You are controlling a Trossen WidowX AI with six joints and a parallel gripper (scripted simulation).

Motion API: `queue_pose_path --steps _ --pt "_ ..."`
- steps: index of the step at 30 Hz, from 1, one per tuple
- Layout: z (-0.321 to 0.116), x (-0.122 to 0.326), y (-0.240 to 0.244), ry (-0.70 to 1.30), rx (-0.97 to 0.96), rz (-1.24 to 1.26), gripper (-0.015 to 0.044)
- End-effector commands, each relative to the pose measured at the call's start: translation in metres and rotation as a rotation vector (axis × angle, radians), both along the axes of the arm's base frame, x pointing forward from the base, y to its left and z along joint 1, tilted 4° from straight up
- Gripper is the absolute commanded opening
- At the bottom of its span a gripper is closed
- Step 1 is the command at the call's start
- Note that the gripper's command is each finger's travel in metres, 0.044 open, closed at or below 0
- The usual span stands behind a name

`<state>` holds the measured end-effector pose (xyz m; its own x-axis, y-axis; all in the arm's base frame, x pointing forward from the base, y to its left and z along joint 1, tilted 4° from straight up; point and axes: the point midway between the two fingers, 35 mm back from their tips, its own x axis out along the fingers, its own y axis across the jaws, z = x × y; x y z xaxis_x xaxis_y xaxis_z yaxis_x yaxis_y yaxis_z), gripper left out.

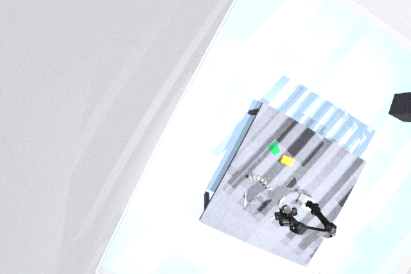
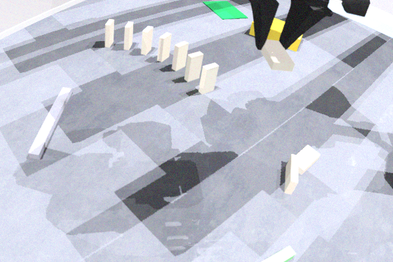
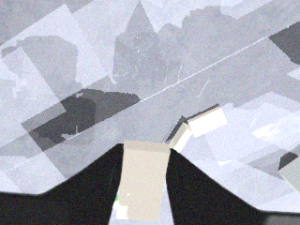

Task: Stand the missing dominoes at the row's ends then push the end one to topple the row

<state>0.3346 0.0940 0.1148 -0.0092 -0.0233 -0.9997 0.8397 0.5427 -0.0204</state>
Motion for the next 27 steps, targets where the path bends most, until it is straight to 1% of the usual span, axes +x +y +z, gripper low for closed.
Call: queue_pose_path --steps 1,8,18,25,27 --pt "0.002 0.001 -0.014 0.013 -0.009 0.053 0.0107" --pt "0.007 0.002 -0.092 0.018 -0.014 0.435 0.0107" --pt "0.010 -0.016 -0.180 0.052 -0.009 1.159 0.0107" --pt "0.011 -0.032 -0.219 0.071 -0.001 1.504 0.0107" --pt "0.011 -0.035 -0.225 0.075 0.001 1.557 0.0107"
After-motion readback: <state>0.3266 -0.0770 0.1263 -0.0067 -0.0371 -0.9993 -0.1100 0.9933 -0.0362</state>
